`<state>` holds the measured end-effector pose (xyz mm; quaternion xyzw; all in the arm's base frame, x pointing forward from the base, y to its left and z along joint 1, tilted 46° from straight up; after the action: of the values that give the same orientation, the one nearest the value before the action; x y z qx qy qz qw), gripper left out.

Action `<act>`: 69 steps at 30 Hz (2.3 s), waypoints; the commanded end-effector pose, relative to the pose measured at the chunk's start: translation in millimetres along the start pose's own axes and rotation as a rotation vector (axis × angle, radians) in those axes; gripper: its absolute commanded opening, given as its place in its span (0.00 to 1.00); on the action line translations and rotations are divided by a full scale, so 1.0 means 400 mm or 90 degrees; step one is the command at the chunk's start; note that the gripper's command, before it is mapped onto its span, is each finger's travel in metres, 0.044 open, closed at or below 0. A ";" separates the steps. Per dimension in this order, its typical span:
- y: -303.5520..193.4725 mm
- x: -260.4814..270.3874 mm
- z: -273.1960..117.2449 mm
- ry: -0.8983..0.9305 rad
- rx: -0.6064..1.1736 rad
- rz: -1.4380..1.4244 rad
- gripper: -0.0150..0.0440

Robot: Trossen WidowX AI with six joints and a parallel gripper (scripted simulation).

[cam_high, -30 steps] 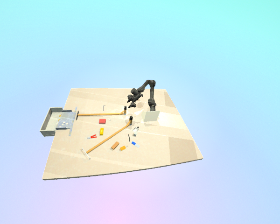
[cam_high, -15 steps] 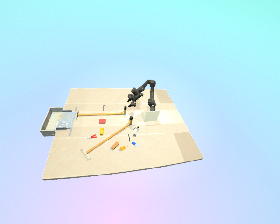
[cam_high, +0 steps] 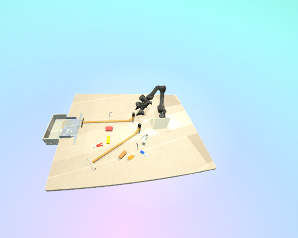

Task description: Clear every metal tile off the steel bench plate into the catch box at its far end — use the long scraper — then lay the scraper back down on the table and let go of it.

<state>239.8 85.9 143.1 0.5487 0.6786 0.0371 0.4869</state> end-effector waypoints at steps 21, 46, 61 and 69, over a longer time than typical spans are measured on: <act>-0.003 0.007 0.102 0.003 0.008 -0.005 1.00; -0.005 -0.002 0.182 -0.003 0.000 -0.002 0.96; -0.005 -0.002 0.182 -0.003 0.000 -0.002 0.35; -0.004 -0.002 0.181 -0.003 -0.001 -0.002 0.25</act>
<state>289.4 49.4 104.3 0.5464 0.6793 0.0352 0.4886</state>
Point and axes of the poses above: the point midway between the two fingers, 35 mm back from their tips, its own z axis out along the fingers, its own x axis across the jaws, y = z × x, the point moved 8 cm from there along -z, back along the fingers, and after that the axes turned 9 degrees about z, right-handed, at the moved point
